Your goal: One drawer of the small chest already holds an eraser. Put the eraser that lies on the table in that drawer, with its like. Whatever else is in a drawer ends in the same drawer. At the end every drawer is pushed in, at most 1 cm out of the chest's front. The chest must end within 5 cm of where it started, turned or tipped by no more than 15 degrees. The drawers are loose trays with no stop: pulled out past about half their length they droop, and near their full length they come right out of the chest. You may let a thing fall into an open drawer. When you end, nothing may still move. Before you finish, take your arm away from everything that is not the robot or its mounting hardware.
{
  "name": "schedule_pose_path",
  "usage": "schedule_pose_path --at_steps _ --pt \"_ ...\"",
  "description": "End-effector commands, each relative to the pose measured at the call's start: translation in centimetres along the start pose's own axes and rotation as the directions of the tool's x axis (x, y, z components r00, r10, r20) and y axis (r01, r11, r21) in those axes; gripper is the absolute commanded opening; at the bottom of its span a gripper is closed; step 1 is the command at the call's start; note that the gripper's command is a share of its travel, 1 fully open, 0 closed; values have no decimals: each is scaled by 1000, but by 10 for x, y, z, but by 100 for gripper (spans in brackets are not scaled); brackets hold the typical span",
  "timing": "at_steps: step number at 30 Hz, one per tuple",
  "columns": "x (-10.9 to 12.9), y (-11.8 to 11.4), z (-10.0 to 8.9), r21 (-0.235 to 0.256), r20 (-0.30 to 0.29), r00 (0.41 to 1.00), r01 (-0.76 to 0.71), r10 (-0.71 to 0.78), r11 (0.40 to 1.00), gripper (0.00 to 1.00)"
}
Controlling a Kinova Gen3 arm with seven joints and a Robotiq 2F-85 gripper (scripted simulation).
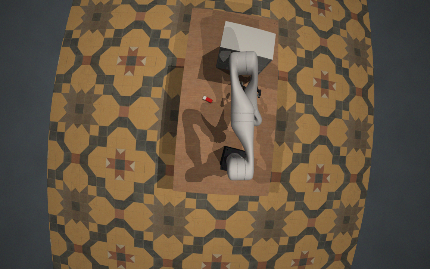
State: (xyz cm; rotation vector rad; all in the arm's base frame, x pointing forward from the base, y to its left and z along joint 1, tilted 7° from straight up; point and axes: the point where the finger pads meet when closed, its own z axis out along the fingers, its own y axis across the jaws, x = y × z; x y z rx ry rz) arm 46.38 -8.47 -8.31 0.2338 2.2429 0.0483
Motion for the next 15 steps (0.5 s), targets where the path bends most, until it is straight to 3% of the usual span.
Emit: schedule_pose_path --at_steps 1,5,6,15 --pt "3 -1 1 2 -2 1000 0 0 1000 100" --pt "3 -1 1 2 -1 1000 0 0 1000 100" --pt "3 -1 1 2 -1 1000 0 0 1000 33" --pt "3 -1 1 2 -1 1000 0 0 1000 33"
